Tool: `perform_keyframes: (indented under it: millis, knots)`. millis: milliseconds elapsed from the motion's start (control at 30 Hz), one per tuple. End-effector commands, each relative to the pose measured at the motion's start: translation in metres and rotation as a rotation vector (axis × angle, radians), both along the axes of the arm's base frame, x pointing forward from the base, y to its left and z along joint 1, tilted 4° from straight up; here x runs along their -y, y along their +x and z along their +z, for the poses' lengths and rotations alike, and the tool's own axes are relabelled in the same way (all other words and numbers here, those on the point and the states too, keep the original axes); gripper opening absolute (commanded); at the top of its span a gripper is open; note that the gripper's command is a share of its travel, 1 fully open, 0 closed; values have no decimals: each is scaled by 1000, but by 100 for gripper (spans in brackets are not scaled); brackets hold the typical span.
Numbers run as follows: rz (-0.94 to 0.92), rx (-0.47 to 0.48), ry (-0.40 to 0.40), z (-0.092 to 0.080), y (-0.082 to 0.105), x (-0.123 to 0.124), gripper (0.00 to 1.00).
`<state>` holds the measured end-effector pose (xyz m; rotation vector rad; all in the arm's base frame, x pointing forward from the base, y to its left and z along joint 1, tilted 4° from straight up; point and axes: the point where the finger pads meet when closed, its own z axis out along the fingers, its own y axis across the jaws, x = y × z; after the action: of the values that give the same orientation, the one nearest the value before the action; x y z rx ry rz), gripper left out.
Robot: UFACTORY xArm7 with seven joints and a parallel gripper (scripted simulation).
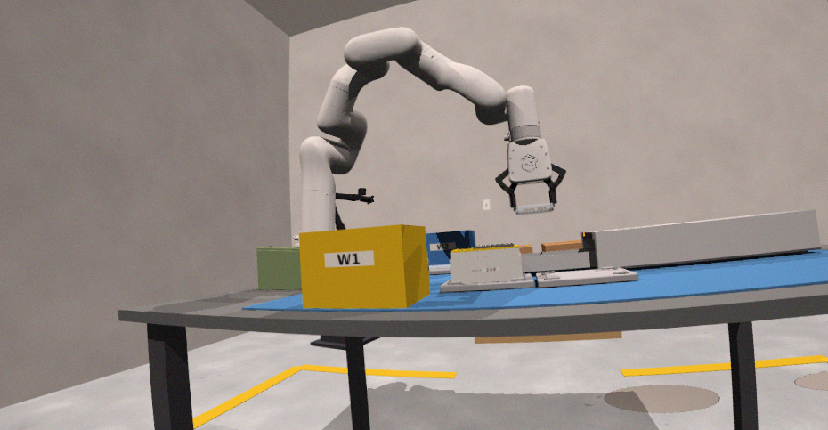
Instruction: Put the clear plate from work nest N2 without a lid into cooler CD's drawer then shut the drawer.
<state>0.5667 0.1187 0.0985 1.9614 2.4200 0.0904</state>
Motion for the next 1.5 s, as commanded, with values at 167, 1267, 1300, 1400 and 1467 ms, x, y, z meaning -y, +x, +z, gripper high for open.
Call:
perform_keyframes:
  millis: [167, 1267, 1300, 1400, 1467]
  knots:
    - [-2, 5, 0, 2, 2, 1, 0]
    - [-2, 5, 0, -46, 5, 0, 0]
    - [-2, 5, 0, -48, 5, 0, 0]
    - [-2, 5, 0, -53, 6, 0, 0]
    - [-2, 5, 0, -56, 6, 0, 0]
